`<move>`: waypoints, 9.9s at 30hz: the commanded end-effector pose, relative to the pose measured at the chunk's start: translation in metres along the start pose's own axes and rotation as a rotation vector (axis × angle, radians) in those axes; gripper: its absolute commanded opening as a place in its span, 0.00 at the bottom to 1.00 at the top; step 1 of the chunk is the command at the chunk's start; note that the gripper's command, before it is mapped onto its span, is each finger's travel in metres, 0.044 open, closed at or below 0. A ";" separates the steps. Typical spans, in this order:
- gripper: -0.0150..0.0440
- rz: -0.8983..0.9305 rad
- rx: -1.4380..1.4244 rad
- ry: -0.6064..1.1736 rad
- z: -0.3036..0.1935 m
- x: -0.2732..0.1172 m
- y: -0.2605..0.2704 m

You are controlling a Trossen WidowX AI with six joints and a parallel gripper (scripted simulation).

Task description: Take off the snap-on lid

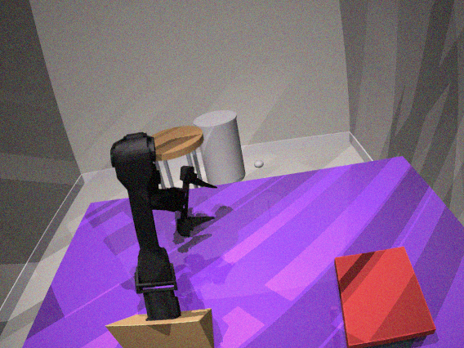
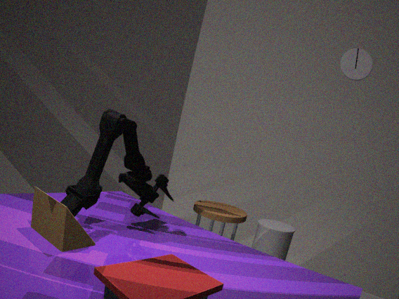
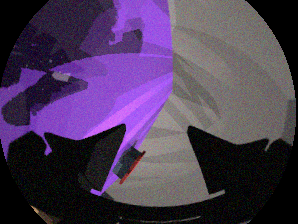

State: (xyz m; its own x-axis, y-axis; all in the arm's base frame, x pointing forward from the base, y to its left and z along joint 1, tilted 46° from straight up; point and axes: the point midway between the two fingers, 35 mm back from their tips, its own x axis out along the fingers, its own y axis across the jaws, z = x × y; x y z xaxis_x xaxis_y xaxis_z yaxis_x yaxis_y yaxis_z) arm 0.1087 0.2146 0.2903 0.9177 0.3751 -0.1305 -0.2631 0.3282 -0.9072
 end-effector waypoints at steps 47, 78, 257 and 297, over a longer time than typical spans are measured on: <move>0.65 0.068 0.886 0.658 -0.111 0.056 -0.022; 0.65 -0.313 2.394 1.083 -0.322 0.136 0.024; 0.25 -0.461 3.590 0.677 -0.429 0.153 0.101; 0.25 -0.464 3.592 0.675 -0.431 0.155 0.099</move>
State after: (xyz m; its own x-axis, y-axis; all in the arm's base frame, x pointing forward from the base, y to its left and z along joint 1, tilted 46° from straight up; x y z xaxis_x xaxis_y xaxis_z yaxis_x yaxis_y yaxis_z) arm 0.3524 -0.0681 0.0077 0.7687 0.3560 -0.5314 0.6168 -0.6325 0.4685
